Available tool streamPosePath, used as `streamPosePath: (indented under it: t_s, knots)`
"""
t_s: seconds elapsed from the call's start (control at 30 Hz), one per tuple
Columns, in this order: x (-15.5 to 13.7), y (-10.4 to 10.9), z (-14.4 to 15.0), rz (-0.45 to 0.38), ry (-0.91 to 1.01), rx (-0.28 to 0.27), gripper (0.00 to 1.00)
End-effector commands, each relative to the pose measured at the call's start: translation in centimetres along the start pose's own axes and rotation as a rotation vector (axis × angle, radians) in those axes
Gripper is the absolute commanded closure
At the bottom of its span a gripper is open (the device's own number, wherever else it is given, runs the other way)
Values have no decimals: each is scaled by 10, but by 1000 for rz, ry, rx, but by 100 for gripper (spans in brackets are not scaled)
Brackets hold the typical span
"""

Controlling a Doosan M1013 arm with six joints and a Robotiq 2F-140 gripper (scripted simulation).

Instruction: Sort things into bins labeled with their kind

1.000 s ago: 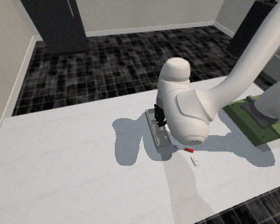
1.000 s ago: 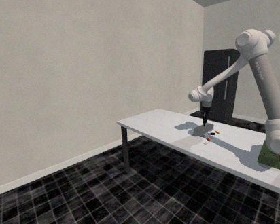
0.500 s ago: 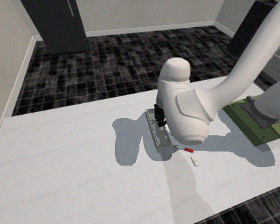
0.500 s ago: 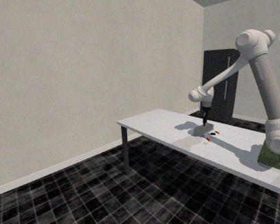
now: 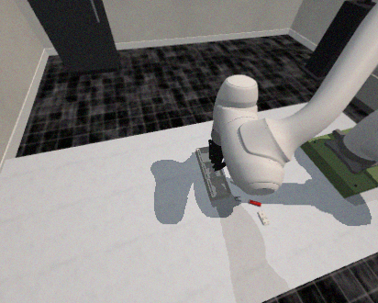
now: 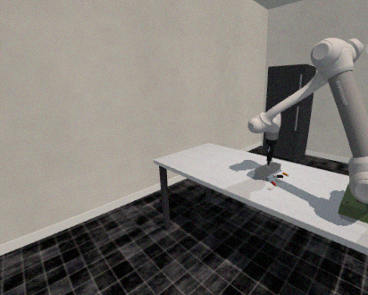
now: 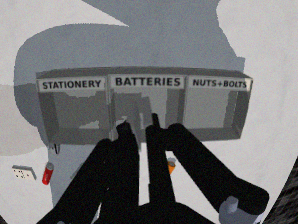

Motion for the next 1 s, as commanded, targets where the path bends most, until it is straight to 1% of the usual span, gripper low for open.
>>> streamPosePath:
  t_s: [0.0, 0.47, 0.67, 0.73, 0.8, 0.87, 0.97]
  knots:
    - [0, 4, 0, 0, 0, 0, 95]
    - [0, 20, 0, 0, 0, 0, 95]
    - [0, 44, 0, 0, 0, 0, 95]
    - [0, 44, 0, 0, 0, 0, 95]
    - [0, 52, 0, 0, 0, 0, 95]
    - [0, 52, 0, 0, 0, 0, 95]
    - [2, 52, -15, 0, 0, 0, 95]
Point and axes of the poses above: the point where the finger pads meet when closed, its own y axis back along the fingers, its own z axis across the jaws, x = y × z, the point moved 5 cm from there along y, back along the fingers, and after that the axes turned 5 degrees about -y, right-handed, at the moved point
